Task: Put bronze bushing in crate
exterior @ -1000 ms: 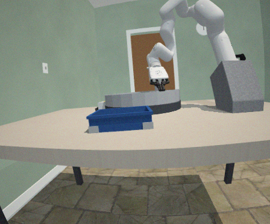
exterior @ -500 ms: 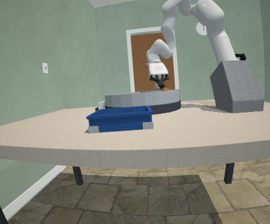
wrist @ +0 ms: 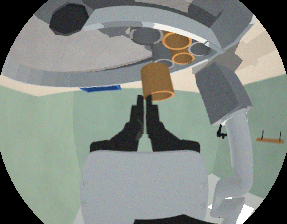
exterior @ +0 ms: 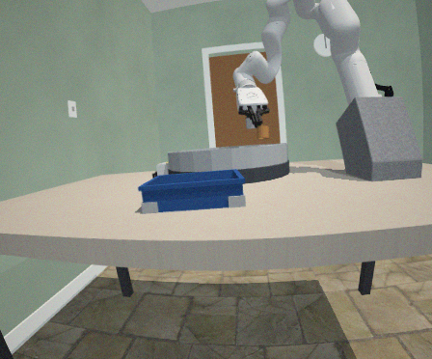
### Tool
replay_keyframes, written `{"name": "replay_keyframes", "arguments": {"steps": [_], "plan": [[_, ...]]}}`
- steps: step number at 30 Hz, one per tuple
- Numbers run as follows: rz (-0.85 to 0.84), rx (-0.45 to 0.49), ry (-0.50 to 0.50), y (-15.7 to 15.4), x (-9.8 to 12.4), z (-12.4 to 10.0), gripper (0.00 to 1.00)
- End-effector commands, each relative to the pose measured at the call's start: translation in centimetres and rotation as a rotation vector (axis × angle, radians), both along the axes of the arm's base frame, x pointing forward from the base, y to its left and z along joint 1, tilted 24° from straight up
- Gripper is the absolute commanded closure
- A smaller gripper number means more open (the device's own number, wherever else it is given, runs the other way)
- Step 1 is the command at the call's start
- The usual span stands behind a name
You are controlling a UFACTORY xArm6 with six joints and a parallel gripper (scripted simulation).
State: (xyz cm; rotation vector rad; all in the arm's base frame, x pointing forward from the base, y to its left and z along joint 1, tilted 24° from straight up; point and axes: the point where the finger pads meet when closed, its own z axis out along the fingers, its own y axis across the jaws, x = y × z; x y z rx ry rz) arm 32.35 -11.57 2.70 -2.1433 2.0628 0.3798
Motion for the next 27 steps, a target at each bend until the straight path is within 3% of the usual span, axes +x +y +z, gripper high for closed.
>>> {"name": "replay_keyframes", "arguments": {"steps": [1, 21, 27], "plan": [[0.0, -0.001, -0.002, 0.2, 0.1, 0.5, 1.0], [0.0, -0.001, -0.002, 0.8, 0.6, 0.1, 1.0], [0.0, -0.001, -0.002, 3.3, 2.6, -1.0, 1.0]]}}
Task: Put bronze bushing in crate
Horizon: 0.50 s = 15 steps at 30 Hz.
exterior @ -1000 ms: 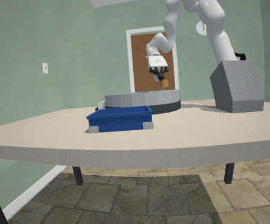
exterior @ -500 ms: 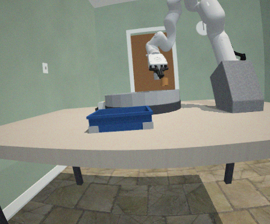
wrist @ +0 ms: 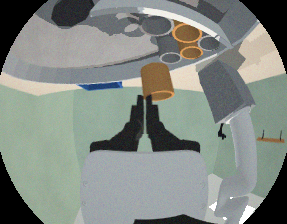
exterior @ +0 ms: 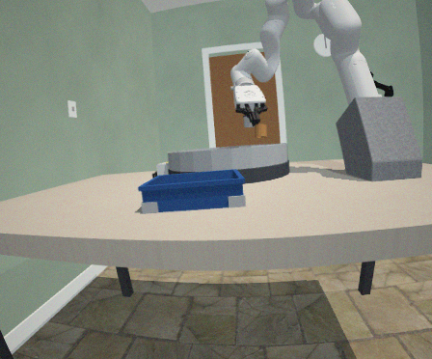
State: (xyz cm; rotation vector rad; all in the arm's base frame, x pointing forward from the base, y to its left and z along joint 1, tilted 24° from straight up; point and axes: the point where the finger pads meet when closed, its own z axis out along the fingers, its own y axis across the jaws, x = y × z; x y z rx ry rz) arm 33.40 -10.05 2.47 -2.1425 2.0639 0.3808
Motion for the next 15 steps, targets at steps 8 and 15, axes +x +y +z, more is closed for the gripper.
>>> {"name": "replay_keyframes", "arguments": {"steps": [8, 15], "plan": [[0.001, -0.001, -0.002, 6.1, 5.1, -2.9, 1.0], [0.001, -0.001, -0.002, 9.2, 7.6, -4.4, 1.0]]}}
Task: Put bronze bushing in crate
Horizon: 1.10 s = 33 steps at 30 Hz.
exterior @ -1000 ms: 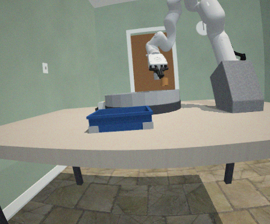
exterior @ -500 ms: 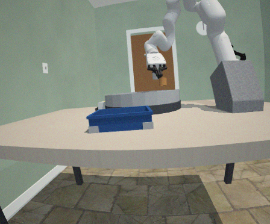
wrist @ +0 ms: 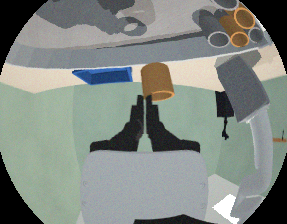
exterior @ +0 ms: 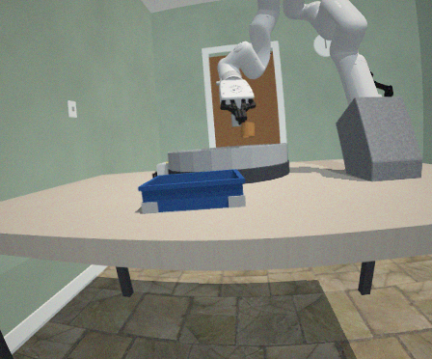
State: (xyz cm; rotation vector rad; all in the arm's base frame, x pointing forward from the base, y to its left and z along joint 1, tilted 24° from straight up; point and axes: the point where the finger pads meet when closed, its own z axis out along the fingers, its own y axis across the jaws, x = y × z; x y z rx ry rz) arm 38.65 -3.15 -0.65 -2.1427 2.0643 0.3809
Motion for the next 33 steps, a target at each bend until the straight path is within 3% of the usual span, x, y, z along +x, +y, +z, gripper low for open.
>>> {"name": "replay_keyframes", "arguments": {"steps": [1, 26, 33], "plan": [[0.001, -0.001, -0.003, 2.8, 2.8, -1.5, 1.0], [0.001, -0.001, -0.003, 14.9, 12.5, -7.4, 1.0], [0.001, -0.001, -0.003, 16.5, 13.8, -8.2, 1.0]]}}
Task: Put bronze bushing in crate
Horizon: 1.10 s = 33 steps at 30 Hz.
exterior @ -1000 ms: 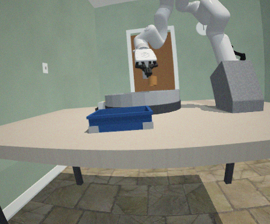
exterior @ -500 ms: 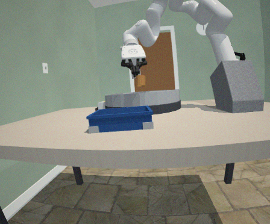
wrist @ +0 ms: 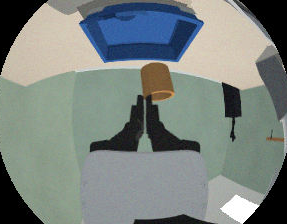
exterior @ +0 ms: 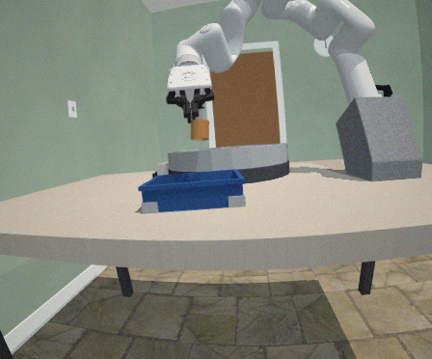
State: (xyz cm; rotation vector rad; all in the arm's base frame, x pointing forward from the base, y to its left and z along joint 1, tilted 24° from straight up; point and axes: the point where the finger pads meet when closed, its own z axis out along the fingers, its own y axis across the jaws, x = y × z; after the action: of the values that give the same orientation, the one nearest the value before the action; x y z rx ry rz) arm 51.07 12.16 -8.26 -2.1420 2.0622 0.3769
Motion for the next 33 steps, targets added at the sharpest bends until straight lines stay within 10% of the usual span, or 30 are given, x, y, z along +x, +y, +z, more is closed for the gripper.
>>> {"name": "replay_keyframes", "arguments": {"steps": [1, 33], "plan": [[0.001, -0.001, 0.001, 1.4, 1.6, -0.7, 1.0], [0.001, -0.001, 0.001, 0.6, 1.9, -4.1, 1.0]]}}
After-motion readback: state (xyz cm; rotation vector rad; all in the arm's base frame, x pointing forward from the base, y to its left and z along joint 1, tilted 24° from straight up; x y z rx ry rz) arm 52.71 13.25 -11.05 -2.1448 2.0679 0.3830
